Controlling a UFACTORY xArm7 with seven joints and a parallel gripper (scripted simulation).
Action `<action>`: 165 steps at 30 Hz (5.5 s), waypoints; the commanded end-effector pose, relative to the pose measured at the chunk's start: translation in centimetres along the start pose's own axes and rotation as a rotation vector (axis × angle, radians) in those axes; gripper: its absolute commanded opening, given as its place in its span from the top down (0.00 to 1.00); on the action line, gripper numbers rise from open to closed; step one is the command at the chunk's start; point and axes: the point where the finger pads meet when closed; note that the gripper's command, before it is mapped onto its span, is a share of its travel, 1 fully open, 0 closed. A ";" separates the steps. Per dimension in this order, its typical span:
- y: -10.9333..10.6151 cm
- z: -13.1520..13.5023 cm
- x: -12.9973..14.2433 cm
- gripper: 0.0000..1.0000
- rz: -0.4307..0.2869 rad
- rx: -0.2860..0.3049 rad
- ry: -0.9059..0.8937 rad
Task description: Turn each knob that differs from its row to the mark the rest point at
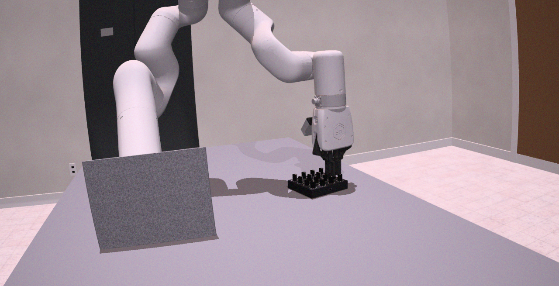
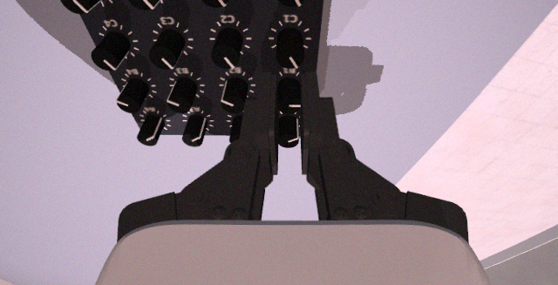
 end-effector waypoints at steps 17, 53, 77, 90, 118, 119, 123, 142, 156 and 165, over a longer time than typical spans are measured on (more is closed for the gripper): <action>-0.2 0.1 0.1 0.92 -0.001 0.004 0.162; -0.2 0.1 0.1 0.92 0.001 0.005 0.911; -0.2 0.1 0.1 0.92 0.002 0.005 1.384; -0.2 0.1 0.1 0.92 0.002 0.005 1.570; -0.2 0.1 0.1 0.92 0.002 0.005 1.645; -0.2 0.1 0.1 0.92 0.002 0.005 1.645; -0.2 0.1 0.1 0.92 0.002 0.005 1.645; -0.2 0.1 0.1 0.81 0.002 0.005 1.645; -1.4 0.1 0.1 0.81 0.002 0.005 1.645; -3.2 0.1 0.1 0.81 0.002 0.005 1.645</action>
Point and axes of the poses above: the point where the finger pads meet when closed, its own y axis out along the fingers, its own z axis across the jaws, x = y × z, and after that the axes turned 14 degrees about y, right-handed
